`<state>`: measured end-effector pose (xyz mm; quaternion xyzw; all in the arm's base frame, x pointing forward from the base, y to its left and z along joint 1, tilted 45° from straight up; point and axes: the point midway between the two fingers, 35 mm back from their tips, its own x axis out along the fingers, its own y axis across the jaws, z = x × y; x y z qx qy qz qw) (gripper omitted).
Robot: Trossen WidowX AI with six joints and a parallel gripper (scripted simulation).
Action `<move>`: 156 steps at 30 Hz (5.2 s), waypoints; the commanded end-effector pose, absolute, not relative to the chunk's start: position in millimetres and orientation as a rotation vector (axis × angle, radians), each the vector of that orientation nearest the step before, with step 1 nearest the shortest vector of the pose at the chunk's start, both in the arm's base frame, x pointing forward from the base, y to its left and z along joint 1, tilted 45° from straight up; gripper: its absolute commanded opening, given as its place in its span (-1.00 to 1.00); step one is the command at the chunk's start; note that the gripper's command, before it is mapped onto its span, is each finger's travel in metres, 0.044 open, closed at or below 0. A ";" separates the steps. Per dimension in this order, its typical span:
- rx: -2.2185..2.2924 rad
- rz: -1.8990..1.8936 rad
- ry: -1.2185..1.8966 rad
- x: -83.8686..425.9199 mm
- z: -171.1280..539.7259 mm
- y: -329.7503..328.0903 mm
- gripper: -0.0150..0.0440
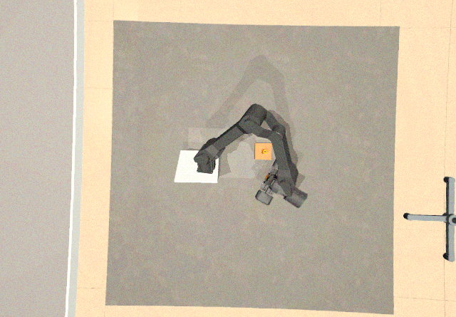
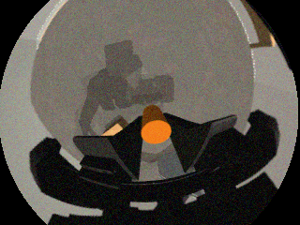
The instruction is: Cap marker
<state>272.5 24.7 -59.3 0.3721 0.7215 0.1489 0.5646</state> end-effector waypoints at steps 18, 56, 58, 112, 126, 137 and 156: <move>0.867 0.353 1.693 267.5 -0.6 40.5 -0.49; 0.869 0.355 1.695 242.5 56.7 70.9 -0.49; 0.869 0.355 1.695 242.5 54.4 73.1 -0.49; 0.863 0.359 1.694 238.6 25.2 102.7 1.00; 0.764 0.466 1.651 243.5 74.2 52.9 0.73; 0.521 0.718 1.522 241.1 69.5 57.2 -0.25; 0.521 0.718 1.522 240.4 64.3 62.5 -0.49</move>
